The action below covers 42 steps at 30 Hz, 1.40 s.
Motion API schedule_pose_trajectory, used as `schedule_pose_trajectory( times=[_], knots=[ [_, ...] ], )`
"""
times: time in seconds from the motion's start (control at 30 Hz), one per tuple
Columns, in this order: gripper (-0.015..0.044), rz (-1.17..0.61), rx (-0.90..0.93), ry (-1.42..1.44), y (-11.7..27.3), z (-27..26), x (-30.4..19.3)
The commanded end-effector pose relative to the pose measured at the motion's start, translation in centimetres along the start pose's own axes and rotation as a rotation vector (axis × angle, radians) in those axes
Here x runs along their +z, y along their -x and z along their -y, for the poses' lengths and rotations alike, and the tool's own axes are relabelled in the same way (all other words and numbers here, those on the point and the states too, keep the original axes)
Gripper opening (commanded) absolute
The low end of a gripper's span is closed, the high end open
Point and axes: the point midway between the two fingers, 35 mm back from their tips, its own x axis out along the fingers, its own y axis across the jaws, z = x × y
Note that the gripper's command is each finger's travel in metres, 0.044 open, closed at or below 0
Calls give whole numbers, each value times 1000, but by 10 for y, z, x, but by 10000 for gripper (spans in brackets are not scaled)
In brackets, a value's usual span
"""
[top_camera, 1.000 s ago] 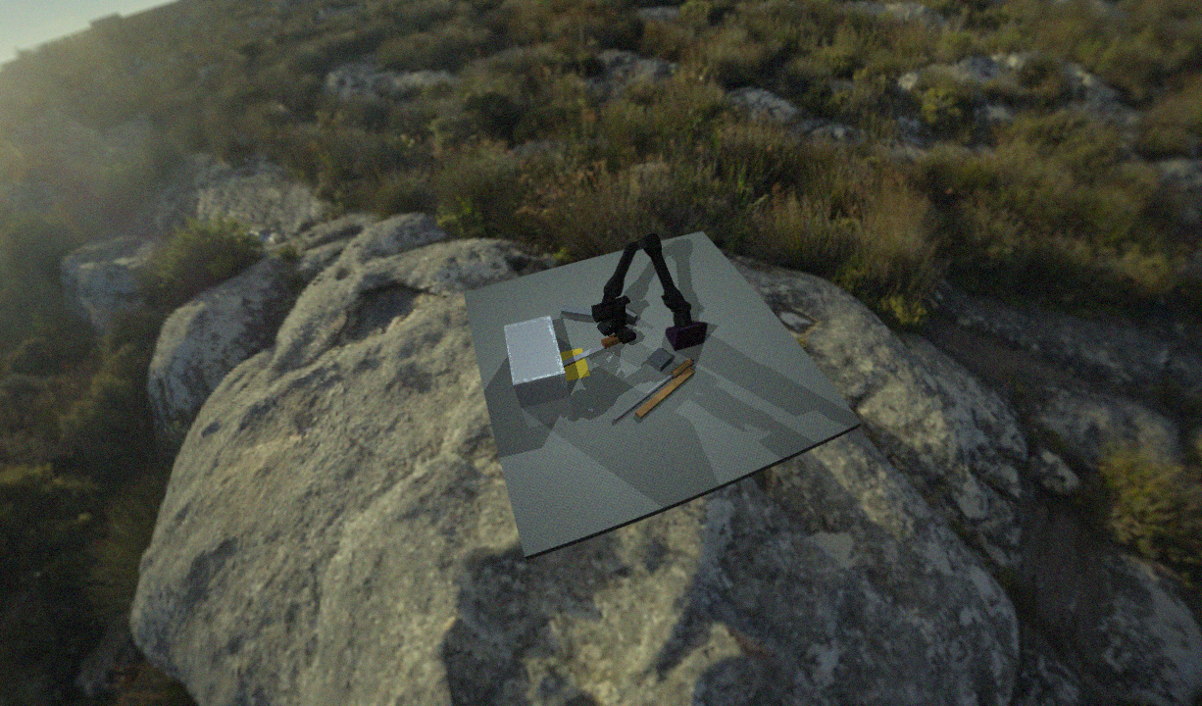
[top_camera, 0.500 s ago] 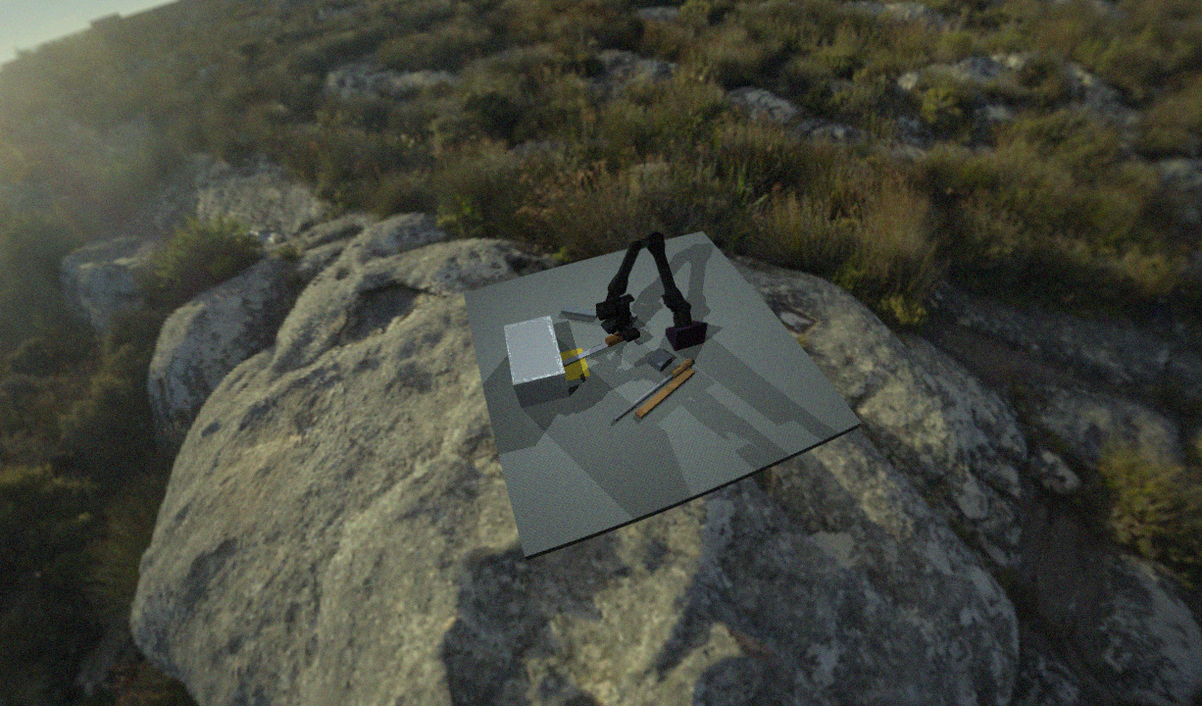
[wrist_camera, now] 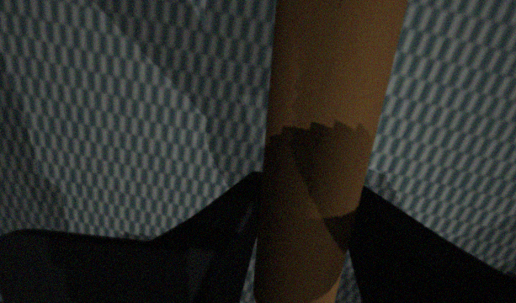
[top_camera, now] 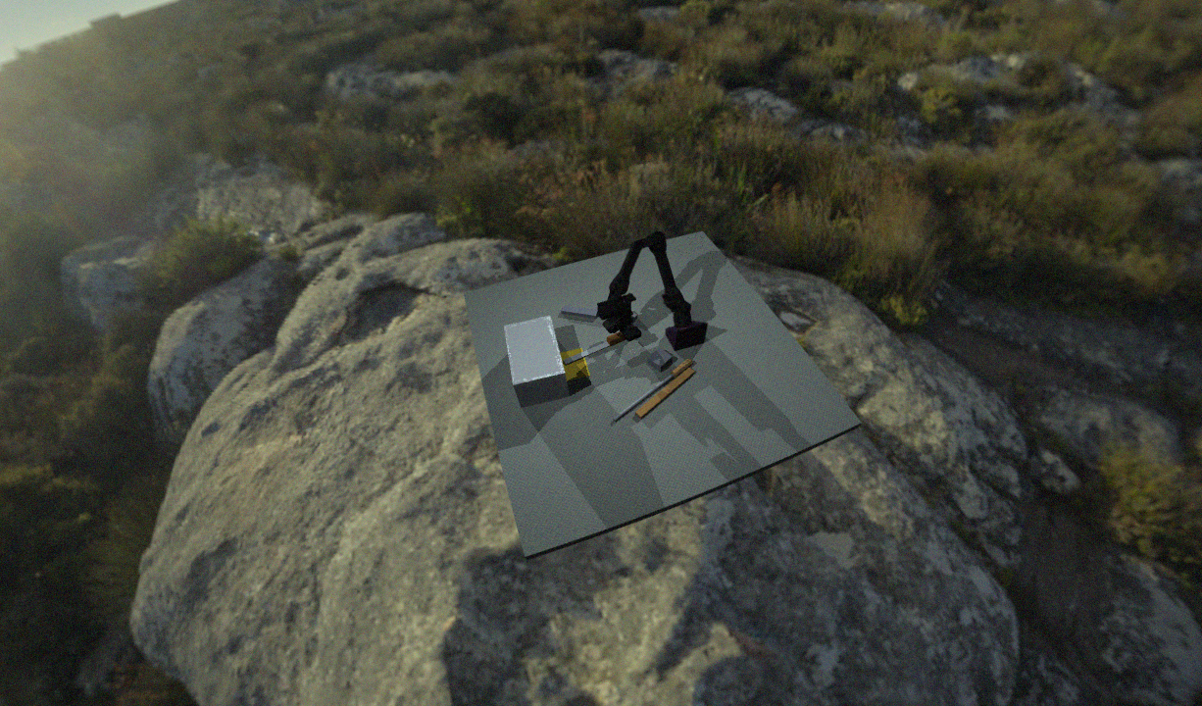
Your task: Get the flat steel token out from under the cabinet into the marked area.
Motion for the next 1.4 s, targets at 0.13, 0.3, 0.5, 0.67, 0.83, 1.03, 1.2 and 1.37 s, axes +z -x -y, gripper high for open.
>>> schedule_pose_trajectory(
  times=[0.13,0.3,0.5,0.67,0.83,1.03,1.2,1.37],
  knots=[
    [0,-1,-1,-74,0,0,-1],
    [0,-2,-1,-112,1,0,-1],
    [0,-2,-1,-159,1,1,-1],
    [0,-2,-1,-197,1,1,-2],
    [0,-3,-2,-236,1,1,-2],
    [0,-3,-2,-283,2,1,-2],
    [0,-3,-2,-322,2,1,-2],
    [0,-3,-2,-362,2,1,-2]
  ],
)
